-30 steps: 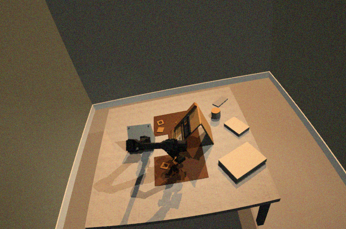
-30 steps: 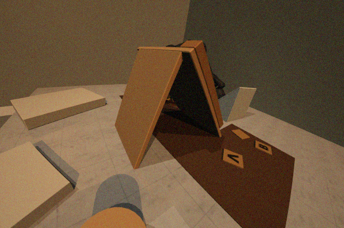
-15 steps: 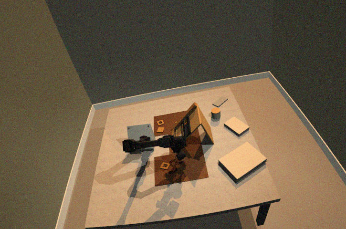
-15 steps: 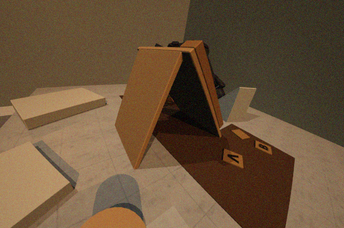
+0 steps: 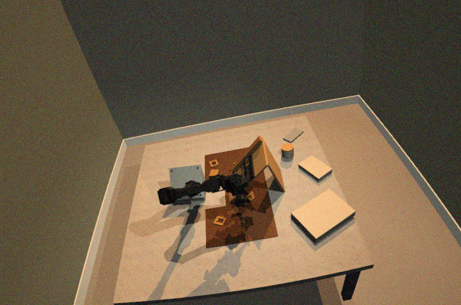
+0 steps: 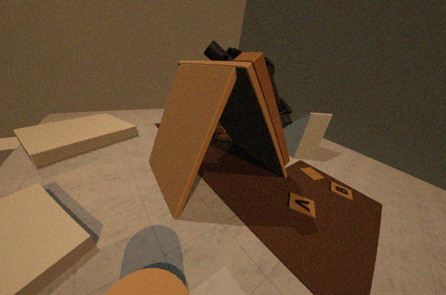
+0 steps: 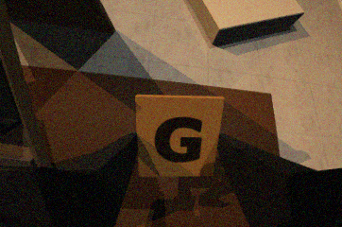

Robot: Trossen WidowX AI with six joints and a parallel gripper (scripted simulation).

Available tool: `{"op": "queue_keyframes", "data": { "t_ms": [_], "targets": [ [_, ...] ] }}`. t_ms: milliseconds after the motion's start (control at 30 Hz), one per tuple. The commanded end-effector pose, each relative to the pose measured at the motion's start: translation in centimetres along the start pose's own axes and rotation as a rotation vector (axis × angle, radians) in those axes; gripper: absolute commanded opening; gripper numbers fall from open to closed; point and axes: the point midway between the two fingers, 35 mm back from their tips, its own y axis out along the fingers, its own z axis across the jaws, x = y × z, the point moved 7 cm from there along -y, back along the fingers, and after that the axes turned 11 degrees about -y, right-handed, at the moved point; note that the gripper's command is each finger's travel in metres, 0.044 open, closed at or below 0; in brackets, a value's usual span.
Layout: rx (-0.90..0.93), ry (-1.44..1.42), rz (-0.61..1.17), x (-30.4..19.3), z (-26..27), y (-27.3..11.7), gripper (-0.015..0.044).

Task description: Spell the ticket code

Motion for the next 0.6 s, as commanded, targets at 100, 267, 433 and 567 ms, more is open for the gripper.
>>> {"op": "queue_keyframes", "data": {
  "t_ms": [100,267,433,567],
  "targets": [
    [-0.043,0.123,-0.167,1.58,-0.10,-1.78,0.0000],
    [-0.044,0.126,-0.171,1.61,-0.11,-1.83,0.0000],
    [-0.044,0.126,-0.171,1.61,-0.06,-1.83,0.0000],
    [-0.044,0.126,-0.171,1.61,-0.04,-1.81,0.0000]
  ]
}}
